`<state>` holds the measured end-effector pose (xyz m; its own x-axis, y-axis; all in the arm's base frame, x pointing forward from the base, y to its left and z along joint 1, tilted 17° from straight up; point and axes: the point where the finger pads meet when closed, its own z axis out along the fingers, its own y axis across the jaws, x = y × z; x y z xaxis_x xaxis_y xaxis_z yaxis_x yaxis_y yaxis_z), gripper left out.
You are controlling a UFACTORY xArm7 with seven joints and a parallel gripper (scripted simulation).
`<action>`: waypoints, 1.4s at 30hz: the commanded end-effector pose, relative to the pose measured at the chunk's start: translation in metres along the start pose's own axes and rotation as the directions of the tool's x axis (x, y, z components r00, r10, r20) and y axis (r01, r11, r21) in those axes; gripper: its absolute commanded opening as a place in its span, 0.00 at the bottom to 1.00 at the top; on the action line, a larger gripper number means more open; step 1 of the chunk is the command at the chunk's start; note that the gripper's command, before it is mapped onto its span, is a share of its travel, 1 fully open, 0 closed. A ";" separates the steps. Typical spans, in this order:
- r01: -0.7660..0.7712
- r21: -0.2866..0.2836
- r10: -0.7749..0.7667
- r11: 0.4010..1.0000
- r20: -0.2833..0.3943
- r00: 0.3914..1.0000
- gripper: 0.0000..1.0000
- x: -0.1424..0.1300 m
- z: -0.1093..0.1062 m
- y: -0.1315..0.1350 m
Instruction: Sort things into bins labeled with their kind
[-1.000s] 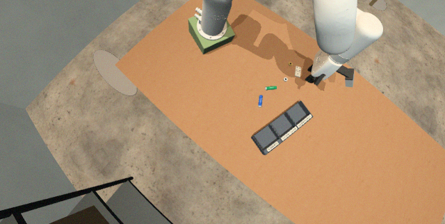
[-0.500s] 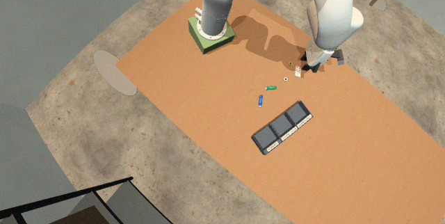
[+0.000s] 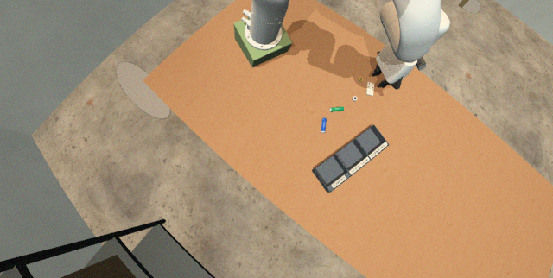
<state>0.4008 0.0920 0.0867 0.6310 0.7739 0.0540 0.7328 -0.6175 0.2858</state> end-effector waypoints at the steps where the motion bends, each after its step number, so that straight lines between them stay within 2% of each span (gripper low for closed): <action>1: 0.156 -0.003 -0.156 0.988 -0.004 0.988 0.41 0.001 -0.001 0.001; 14: 0.436 -0.021 -0.436 0.900 0.003 0.900 0.41 0.001 -0.001 0.001; 16: 0.436 -0.021 -0.436 0.900 0.003 0.900 0.41 0.001 -0.001 0.001; 17: 0.496 -0.024 -0.496 0.868 0.005 0.868 0.41 0.001 -0.001 0.001; 31: 0.736 -0.027 -0.736 0.677 0.009 0.677 0.41 0.001 -0.001 0.001; 33: 0.736 -0.027 -0.736 0.677 0.009 0.677 0.41 0.001 -0.001 0.001; 34: 0.708 -0.035 -0.708 0.706 0.018 0.706 0.41 0.001 -0.001 0.001; 37: 0.804 -0.020 -0.804 0.595 0.003 0.595 0.41 0.001 -0.001 0.001; 42: 0.853 -0.013 -0.853 0.521 -0.008 0.521 0.41 0.001 -0.001 0.001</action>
<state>0.4010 0.0920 0.0868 -0.1707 0.9625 -0.2106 0.9421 0.2221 0.2512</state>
